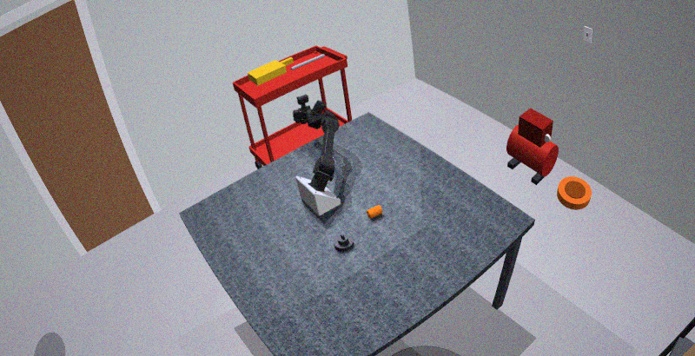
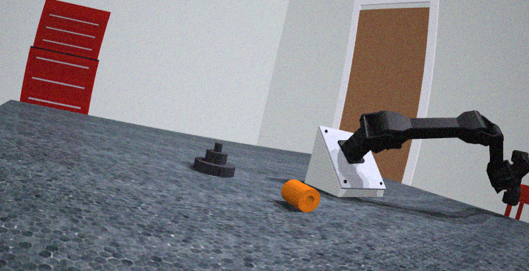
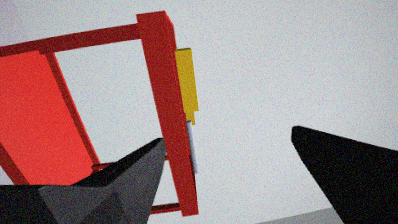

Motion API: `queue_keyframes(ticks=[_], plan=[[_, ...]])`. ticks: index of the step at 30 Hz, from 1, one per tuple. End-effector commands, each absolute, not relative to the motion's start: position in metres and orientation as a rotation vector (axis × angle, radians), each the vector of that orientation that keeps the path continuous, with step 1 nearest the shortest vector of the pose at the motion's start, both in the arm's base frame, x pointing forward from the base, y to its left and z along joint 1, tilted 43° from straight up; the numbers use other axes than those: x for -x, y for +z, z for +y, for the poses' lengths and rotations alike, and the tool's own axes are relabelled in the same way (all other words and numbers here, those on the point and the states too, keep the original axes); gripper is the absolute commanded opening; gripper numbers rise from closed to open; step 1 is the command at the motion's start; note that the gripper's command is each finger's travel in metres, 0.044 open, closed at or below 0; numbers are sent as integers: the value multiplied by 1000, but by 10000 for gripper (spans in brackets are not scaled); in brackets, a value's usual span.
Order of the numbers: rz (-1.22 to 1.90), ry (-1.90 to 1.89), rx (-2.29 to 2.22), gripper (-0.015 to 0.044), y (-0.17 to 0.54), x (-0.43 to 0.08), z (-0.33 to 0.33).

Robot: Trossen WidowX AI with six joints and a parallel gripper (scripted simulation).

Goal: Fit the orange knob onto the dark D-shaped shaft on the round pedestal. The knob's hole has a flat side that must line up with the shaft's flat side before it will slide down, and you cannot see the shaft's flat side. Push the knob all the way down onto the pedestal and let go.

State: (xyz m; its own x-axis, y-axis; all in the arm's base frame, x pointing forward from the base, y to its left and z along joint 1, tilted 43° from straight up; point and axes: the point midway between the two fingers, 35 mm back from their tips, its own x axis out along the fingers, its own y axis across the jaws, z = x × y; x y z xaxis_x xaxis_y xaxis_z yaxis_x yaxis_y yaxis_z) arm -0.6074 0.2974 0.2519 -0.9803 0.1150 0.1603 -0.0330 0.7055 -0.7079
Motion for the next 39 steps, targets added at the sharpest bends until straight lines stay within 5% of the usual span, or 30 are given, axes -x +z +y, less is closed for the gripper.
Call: queue_keyframes(ticks=[1,7,21,39], plan=[[-2720,1132,67,426,253,606,298],[-2693,1118,48,440,306,577,303],[-2095,1825,294,440,341,458,413],[-877,2066,301,440,403,178,516]])
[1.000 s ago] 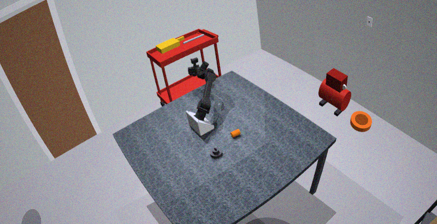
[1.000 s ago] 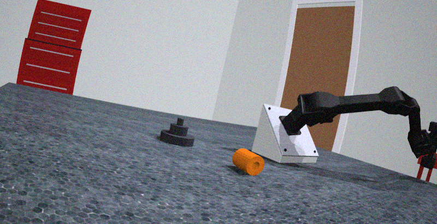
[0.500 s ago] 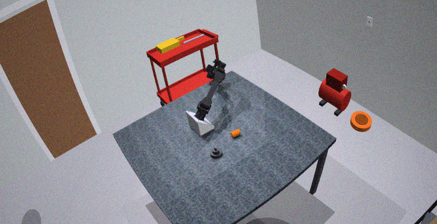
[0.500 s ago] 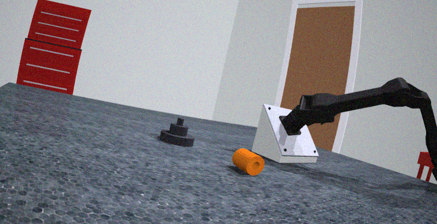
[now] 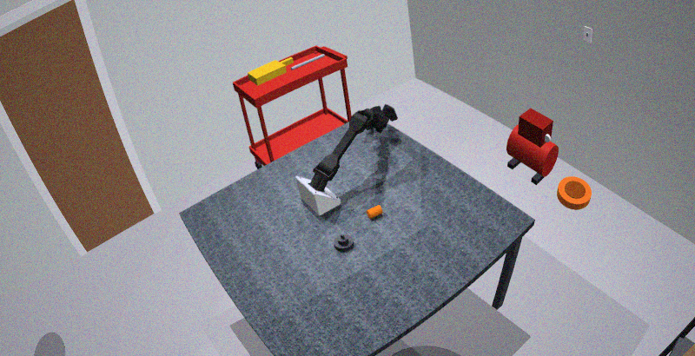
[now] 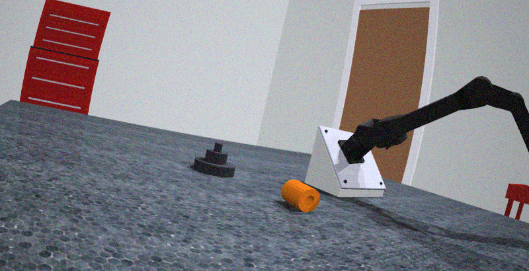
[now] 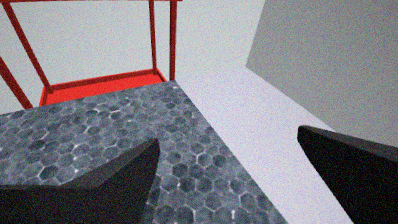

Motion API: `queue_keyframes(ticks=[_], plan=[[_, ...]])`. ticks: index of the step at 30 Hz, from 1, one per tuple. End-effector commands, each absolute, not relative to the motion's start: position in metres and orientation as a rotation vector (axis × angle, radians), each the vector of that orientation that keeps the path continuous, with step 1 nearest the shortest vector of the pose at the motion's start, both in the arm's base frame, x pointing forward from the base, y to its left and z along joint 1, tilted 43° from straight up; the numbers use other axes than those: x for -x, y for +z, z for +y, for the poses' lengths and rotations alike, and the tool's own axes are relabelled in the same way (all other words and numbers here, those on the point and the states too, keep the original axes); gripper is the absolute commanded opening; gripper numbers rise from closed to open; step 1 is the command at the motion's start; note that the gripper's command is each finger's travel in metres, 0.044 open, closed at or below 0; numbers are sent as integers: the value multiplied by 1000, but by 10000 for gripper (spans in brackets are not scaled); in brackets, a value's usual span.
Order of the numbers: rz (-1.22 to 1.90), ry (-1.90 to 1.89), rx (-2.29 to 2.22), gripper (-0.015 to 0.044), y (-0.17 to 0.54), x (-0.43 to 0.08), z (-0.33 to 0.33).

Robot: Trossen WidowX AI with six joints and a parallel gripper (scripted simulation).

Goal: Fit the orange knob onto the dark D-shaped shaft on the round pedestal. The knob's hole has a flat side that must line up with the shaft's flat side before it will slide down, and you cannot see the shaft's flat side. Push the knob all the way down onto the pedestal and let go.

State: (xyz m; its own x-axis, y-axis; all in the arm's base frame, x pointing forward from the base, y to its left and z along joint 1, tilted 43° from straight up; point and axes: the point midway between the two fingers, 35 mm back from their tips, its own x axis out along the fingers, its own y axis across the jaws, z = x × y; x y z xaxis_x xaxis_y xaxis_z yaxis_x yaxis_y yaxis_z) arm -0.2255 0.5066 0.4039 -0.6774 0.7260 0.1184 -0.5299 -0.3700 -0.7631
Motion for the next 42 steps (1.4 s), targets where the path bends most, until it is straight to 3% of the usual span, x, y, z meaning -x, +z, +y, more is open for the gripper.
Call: queue_keyframes(ticks=[1,9,21,32,42], plan=[[-813,2048,293,440,405,156,518],[-390,1827,222,440,408,-13,506],[82,1303,120,440,362,-245,411],[926,763,-472,440,232,-340,260],[1486,-192,-1346,440,127,-310,97]])
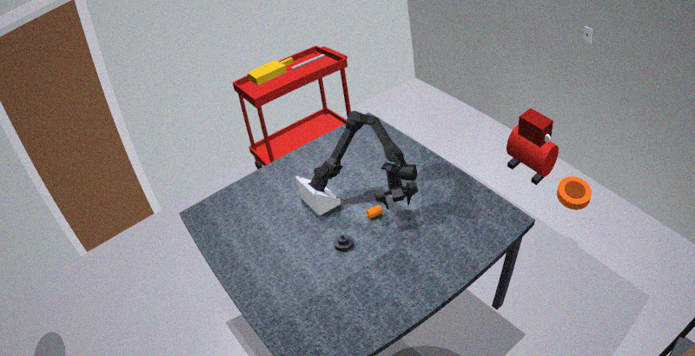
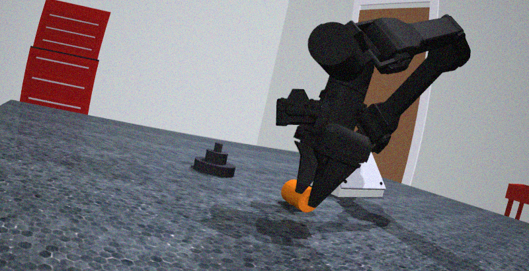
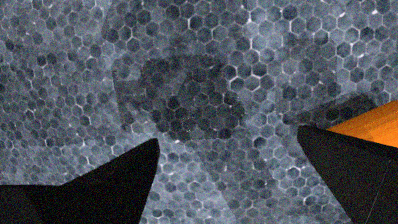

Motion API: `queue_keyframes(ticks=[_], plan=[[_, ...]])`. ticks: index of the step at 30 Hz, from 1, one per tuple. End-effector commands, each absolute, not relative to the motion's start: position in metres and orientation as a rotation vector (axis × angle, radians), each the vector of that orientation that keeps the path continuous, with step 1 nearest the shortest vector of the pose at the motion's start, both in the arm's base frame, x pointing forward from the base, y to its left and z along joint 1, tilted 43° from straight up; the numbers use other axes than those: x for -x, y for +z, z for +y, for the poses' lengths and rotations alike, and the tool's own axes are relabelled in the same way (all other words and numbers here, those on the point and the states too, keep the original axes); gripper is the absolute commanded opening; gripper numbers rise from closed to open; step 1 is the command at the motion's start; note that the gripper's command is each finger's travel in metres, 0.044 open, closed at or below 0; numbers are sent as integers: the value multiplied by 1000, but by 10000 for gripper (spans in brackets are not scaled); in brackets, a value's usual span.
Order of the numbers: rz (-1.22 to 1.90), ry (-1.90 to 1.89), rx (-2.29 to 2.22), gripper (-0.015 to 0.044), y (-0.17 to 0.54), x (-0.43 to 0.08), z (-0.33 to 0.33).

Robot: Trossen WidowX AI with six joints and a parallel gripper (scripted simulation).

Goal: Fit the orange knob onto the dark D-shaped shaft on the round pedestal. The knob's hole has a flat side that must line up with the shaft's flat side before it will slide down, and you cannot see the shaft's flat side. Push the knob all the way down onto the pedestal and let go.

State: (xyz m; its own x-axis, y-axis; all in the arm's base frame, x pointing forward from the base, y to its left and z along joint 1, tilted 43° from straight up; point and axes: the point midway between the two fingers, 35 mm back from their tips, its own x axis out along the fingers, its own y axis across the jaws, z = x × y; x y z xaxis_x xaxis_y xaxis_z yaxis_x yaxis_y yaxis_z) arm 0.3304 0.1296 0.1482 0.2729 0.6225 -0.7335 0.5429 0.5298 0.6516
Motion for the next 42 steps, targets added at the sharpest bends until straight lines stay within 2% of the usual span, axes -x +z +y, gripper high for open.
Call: queue_keyframes(ticks=[1,6,8,42], plan=[[1516,-304,-1446,440,122,-302,85],[1588,-866,-1926,440,105,-260,40],[1589,-940,-1987,440,104,-254,36],[1589,-940,-1987,440,68,-260,72]])
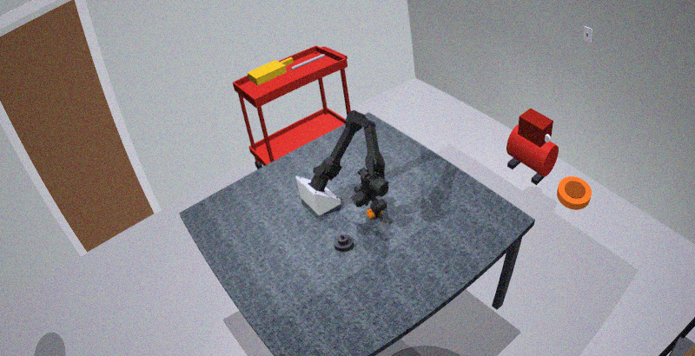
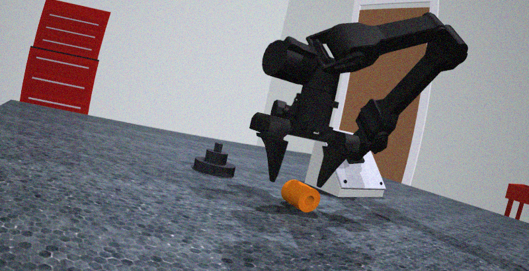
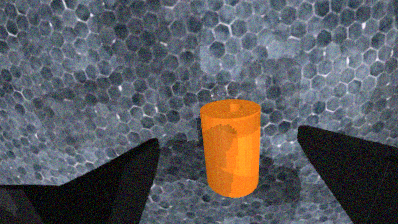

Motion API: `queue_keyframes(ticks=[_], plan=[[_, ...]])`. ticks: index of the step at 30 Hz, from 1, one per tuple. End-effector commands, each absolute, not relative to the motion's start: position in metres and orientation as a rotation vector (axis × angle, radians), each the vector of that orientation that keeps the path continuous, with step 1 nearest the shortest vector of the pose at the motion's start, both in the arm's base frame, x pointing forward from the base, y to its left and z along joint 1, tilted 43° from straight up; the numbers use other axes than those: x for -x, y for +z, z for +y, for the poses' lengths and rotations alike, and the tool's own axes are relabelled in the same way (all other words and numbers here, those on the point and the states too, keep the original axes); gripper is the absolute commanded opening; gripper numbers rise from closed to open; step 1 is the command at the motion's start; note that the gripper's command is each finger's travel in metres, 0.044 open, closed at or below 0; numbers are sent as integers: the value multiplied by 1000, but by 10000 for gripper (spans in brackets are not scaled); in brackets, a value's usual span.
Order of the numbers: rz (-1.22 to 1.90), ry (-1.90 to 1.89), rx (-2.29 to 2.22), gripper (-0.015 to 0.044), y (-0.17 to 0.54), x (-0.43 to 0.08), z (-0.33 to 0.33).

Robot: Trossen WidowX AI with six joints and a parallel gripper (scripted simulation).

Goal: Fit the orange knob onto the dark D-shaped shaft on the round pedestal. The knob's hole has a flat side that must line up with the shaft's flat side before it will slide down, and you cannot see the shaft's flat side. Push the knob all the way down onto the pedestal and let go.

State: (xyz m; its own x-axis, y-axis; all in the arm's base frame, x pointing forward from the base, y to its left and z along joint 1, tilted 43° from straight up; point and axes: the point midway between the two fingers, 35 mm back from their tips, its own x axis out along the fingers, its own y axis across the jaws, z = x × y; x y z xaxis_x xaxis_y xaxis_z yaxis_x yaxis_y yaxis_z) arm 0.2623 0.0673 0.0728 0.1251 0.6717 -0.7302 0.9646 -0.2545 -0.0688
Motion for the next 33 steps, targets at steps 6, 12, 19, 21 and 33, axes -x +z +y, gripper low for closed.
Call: queue_keyframes(ticks=[6,12,19,21,33], plan=[[1590,-939,-1987,440,61,-261,79],[1591,-938,-1988,440,55,-262,85],[1591,-938,-1989,282,55,-262,85],[1591,-938,-1989,240,55,-262,85],[1591,-938,-1989,207,55,-262,85]])
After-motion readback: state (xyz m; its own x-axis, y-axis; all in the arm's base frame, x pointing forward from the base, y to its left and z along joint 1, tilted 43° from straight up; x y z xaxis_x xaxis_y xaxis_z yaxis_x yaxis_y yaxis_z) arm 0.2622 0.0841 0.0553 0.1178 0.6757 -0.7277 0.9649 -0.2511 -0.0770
